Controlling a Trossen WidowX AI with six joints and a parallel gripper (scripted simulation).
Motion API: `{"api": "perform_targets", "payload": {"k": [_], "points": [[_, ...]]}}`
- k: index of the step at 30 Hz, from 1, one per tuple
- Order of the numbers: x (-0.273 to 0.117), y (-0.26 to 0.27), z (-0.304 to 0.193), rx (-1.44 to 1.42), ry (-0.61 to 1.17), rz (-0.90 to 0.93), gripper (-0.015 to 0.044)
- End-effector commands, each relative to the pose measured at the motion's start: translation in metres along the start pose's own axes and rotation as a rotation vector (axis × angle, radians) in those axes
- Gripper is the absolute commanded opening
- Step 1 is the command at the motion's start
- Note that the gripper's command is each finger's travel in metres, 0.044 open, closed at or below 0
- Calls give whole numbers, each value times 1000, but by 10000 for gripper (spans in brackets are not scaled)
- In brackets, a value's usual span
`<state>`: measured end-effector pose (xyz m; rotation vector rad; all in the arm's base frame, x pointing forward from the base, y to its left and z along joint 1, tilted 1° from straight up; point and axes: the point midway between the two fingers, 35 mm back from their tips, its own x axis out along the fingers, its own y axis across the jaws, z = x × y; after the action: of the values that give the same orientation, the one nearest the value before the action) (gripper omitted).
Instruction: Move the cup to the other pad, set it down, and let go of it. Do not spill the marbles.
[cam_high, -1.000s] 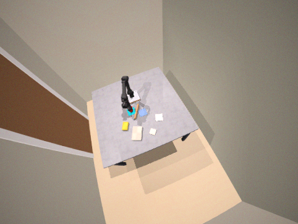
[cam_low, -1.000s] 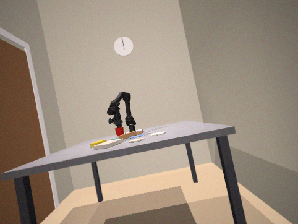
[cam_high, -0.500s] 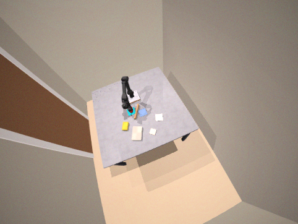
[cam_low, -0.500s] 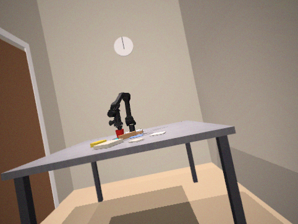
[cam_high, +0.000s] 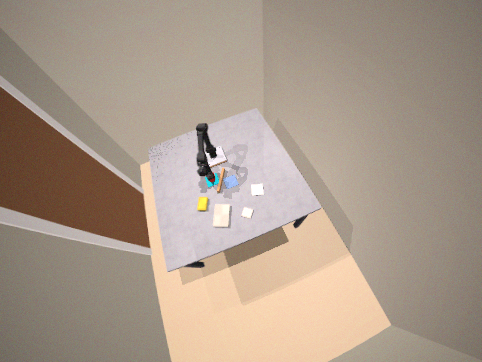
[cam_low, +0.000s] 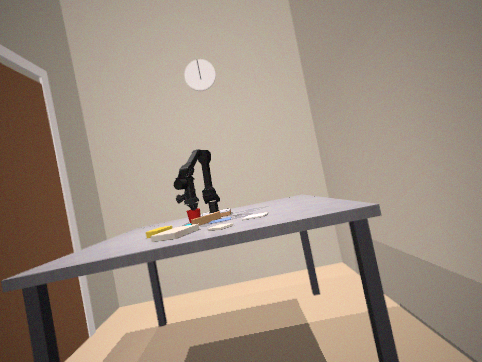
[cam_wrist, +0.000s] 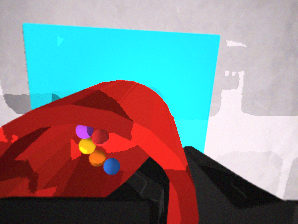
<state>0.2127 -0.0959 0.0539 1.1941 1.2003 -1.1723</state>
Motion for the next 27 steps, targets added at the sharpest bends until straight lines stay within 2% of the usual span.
{"api": "perform_targets", "payload": {"k": [1, 3, 27], "points": [[0, 0, 0, 0, 0, 1, 79], [0, 0, 0, 0, 0, 1, 128], [-23, 1, 1, -2, 2, 0, 128]]}}
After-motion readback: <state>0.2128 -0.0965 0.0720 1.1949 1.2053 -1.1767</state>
